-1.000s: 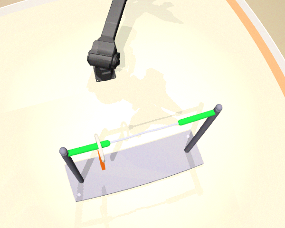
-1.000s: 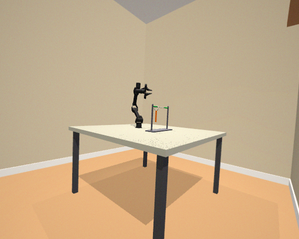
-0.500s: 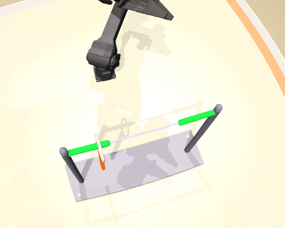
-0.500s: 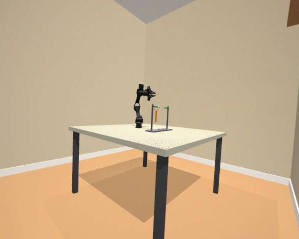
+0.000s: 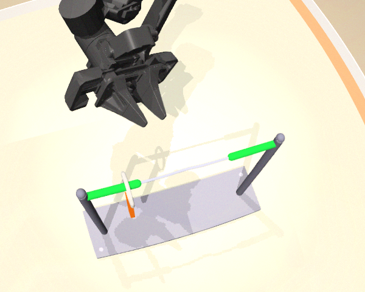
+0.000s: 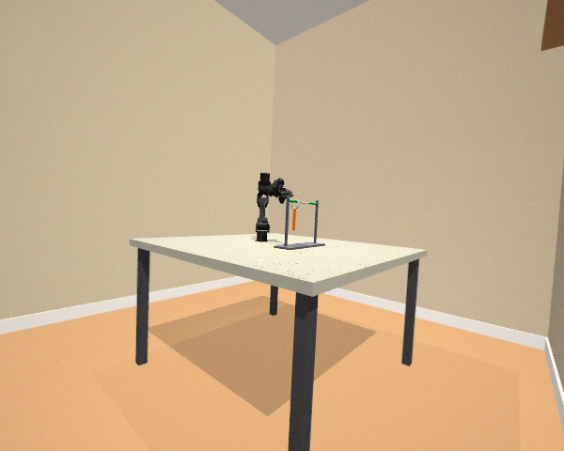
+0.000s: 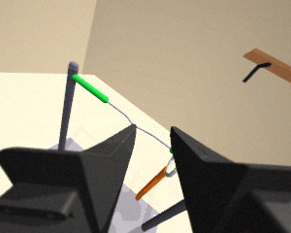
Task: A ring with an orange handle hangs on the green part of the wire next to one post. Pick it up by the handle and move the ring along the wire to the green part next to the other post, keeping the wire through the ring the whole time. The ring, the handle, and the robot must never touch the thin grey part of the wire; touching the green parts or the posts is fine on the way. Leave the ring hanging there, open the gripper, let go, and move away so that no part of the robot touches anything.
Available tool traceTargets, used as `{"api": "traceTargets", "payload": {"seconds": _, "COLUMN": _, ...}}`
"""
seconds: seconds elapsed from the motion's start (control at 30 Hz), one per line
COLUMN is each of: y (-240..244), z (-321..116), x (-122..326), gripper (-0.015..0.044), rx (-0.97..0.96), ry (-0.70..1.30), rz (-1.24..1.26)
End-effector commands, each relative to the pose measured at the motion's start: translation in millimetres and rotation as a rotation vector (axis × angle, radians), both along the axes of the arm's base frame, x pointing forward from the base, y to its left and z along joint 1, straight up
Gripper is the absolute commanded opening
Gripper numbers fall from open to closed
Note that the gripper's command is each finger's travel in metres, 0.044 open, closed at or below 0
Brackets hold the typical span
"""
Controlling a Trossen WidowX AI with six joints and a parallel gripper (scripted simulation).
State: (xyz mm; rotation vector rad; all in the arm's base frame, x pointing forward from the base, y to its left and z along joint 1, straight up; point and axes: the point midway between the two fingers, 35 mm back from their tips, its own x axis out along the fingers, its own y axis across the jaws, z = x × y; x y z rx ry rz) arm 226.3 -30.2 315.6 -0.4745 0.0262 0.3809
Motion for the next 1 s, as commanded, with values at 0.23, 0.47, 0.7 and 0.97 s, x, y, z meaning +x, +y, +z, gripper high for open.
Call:
{"api": "traceTargets", "payload": {"seconds": 0.23, "y": -46, "z": -103, "x": 8, "gripper": 0.016, "rx": 0.2, "ry": 0.113, "rz": -0.18}}
{"api": "traceTargets", "payload": {"seconds": 0.47, "y": -55, "z": -164, "x": -3, "gripper": 0.016, "rx": 0.32, "ry": 0.168, "rz": -0.282}}
{"api": "traceTargets", "payload": {"seconds": 0.7, "y": -54, "z": -215, "x": -19, "gripper": 0.016, "rx": 0.432, "ry": 0.212, "rz": -0.376}}
{"api": "traceTargets", "payload": {"seconds": 0.97, "y": -54, "z": -216, "x": -18, "gripper": 0.016, "rx": 0.434, "ry": 0.213, "rz": -0.378}}
